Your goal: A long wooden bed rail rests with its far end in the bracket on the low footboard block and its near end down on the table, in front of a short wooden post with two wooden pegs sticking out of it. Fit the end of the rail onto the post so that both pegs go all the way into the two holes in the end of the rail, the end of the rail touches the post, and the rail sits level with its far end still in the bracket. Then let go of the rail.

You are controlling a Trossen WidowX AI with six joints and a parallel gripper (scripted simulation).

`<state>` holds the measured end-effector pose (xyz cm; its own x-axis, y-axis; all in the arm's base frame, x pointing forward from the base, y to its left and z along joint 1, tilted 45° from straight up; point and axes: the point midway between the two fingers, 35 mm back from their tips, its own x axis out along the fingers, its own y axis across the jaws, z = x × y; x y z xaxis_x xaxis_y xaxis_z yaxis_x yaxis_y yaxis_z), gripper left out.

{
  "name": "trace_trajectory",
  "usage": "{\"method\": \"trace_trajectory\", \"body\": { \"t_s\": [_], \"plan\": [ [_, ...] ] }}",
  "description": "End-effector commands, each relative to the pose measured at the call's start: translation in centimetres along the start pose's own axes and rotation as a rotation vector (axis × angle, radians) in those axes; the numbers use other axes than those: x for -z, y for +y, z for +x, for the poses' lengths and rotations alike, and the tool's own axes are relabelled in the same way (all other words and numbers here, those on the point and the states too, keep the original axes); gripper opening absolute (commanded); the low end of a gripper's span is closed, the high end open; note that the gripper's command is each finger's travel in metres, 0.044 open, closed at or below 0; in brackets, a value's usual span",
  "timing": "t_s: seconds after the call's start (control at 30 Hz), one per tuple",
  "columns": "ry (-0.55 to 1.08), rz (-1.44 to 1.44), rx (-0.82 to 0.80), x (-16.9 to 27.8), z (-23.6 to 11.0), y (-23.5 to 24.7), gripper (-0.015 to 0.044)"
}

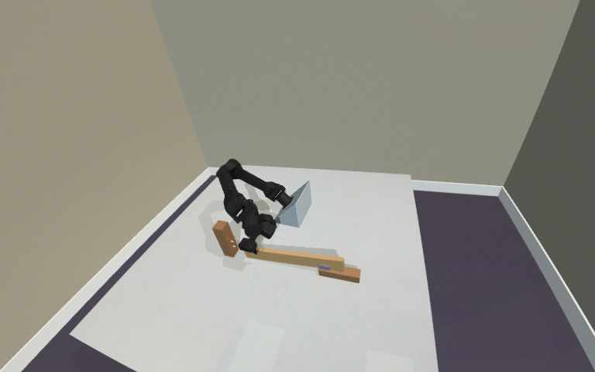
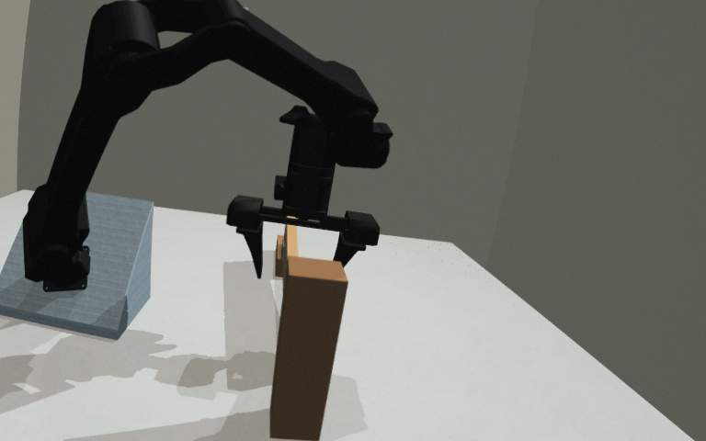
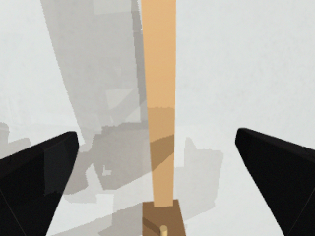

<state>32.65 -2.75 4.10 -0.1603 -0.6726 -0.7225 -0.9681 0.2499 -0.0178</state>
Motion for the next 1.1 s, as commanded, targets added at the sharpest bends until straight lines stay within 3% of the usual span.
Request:
{"method": "trace_trajectory", "body": {
  "t_s": [0.0, 1.07],
  "plan": [
    [0.009, -0.051, 0.0, -0.2, 0.3, -0.3, 0.044],
    [0.009, -0.051, 0.001, -0.2, 4.9, -0.5, 0.044]
  ]
}}
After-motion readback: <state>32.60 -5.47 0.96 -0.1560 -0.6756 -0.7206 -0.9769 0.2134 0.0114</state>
